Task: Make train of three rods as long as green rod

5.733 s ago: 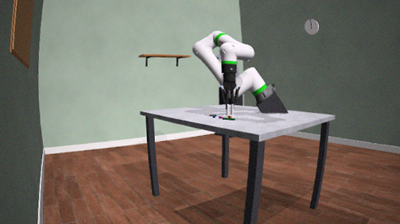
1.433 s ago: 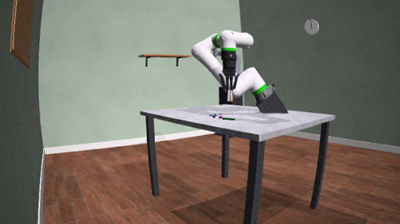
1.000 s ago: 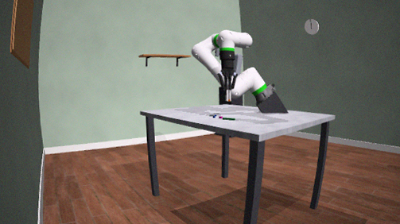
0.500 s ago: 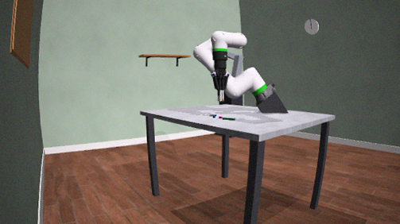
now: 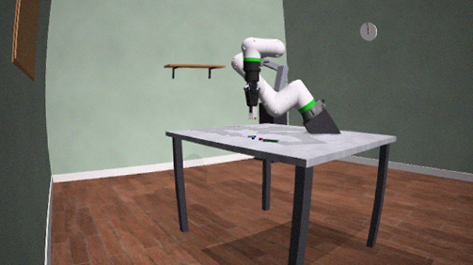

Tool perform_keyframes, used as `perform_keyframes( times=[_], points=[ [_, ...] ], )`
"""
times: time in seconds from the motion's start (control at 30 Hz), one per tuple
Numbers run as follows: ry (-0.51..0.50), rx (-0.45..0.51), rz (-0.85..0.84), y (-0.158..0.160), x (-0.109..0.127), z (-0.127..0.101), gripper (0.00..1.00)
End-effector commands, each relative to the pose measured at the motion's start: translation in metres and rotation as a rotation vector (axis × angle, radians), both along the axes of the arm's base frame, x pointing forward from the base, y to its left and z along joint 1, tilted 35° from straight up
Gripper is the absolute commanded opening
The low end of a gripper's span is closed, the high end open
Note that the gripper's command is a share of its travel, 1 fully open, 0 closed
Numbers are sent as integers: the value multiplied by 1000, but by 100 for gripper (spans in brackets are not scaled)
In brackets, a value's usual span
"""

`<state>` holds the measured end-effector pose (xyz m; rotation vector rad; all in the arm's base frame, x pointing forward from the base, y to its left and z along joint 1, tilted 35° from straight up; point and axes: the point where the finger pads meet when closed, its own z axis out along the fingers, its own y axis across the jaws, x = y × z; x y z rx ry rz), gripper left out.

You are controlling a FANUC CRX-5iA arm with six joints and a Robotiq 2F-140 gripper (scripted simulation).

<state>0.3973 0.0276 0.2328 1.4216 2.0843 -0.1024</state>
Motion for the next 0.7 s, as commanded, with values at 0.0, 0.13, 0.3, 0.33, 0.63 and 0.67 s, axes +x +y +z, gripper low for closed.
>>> perform_keyframes(
  times=[0.0,0.13,0.3,0.33,0.63,0.67],
  points=[
    [77,-60,136,-19,5,12,3],
    [103,-94,196,-28,6,17,3],
    [153,-157,307,-46,8,28,3],
    [158,-164,319,-48,8,29,3],
    [164,-172,332,-50,8,30,3],
    [164,-172,332,-50,8,30,3]
  ],
)
